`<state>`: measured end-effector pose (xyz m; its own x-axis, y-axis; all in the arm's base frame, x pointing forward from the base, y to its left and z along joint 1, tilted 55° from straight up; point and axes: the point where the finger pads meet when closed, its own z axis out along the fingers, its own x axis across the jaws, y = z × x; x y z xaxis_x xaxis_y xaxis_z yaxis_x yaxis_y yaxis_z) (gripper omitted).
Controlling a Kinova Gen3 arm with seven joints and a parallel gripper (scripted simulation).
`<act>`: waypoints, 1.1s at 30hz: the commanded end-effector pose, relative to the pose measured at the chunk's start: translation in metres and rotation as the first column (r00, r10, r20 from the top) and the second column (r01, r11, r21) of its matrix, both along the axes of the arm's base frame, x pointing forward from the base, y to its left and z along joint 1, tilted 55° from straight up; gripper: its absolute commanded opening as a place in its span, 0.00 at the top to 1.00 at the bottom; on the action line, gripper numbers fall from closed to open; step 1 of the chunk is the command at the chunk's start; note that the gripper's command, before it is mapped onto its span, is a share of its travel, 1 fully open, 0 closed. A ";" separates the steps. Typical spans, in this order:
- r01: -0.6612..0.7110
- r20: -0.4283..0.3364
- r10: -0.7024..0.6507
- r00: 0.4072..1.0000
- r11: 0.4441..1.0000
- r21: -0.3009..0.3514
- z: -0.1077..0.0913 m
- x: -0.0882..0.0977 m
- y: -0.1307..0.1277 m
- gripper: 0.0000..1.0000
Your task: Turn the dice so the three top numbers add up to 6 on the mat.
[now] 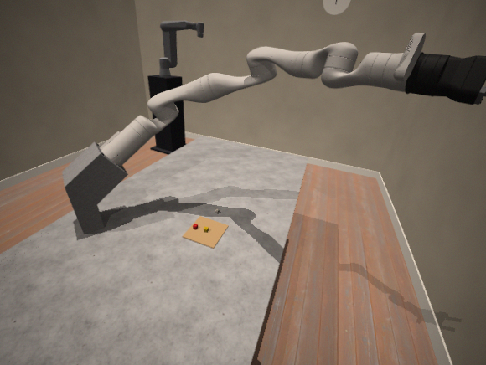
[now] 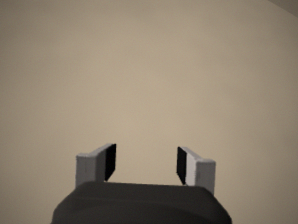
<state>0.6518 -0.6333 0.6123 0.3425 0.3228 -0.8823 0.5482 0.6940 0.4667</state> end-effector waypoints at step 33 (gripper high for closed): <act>0.067 0.213 -0.042 0.976 0.991 -0.112 0.152 0.008 -0.015 0.00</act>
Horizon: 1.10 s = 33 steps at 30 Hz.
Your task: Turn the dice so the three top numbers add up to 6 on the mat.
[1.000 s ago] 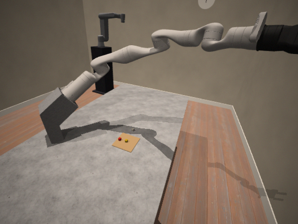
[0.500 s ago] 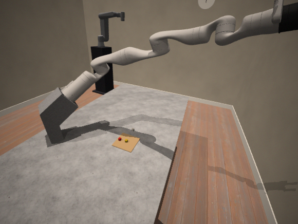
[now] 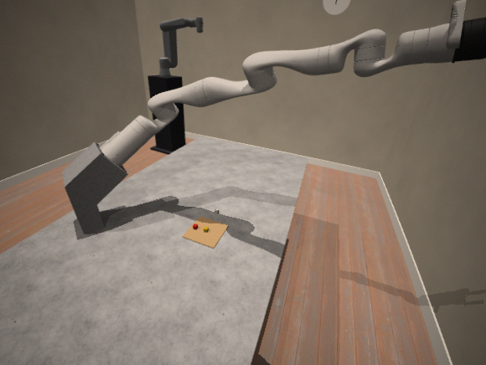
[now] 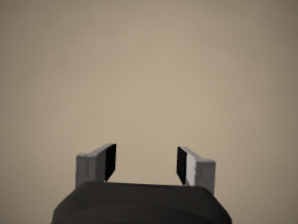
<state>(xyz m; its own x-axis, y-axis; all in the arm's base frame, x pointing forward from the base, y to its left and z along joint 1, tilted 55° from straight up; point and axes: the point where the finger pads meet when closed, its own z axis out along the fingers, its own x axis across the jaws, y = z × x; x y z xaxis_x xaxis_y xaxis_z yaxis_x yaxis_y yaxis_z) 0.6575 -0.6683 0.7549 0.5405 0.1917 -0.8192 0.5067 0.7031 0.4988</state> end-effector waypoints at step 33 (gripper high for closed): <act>-0.681 -0.433 0.557 0.709 0.701 -0.212 -0.147 0.070 0.415 0.00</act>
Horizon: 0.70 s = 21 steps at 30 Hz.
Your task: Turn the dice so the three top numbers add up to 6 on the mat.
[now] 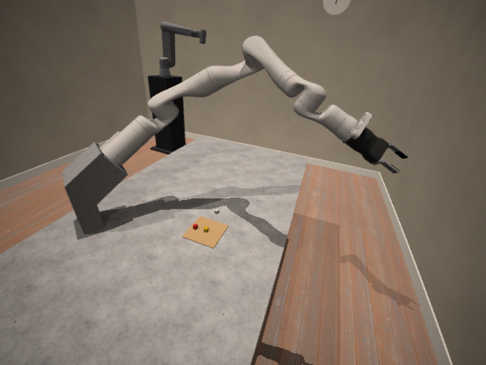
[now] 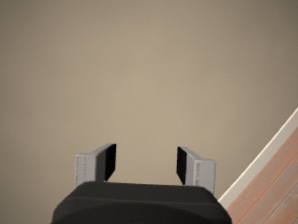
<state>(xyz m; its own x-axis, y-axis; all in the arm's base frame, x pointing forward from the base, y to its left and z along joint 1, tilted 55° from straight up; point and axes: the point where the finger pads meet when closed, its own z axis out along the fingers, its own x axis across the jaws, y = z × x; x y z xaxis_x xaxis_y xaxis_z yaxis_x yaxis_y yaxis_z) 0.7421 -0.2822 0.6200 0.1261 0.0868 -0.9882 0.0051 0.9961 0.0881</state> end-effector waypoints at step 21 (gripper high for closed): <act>-0.501 -0.337 0.400 0.852 0.809 -0.308 -0.214 -0.124 0.257 0.00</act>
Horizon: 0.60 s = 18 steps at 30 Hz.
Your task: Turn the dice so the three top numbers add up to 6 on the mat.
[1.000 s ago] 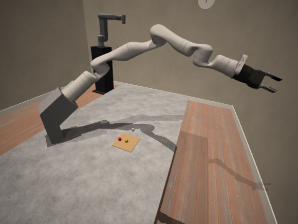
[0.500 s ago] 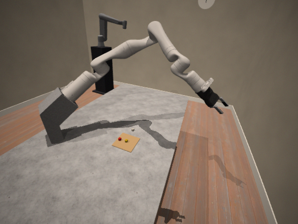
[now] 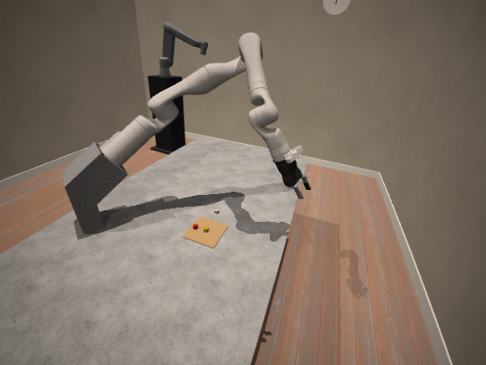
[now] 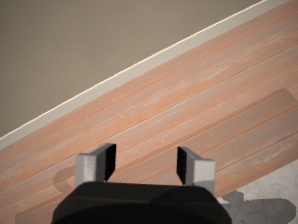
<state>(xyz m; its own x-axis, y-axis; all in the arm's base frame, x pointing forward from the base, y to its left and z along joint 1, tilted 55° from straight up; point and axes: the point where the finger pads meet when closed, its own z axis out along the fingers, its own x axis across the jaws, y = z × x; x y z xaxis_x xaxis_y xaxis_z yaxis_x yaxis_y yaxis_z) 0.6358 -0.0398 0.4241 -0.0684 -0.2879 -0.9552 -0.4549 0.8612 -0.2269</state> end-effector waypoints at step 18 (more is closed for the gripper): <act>-0.318 -0.162 0.284 0.945 0.915 -0.250 -0.149 -0.136 0.105 0.00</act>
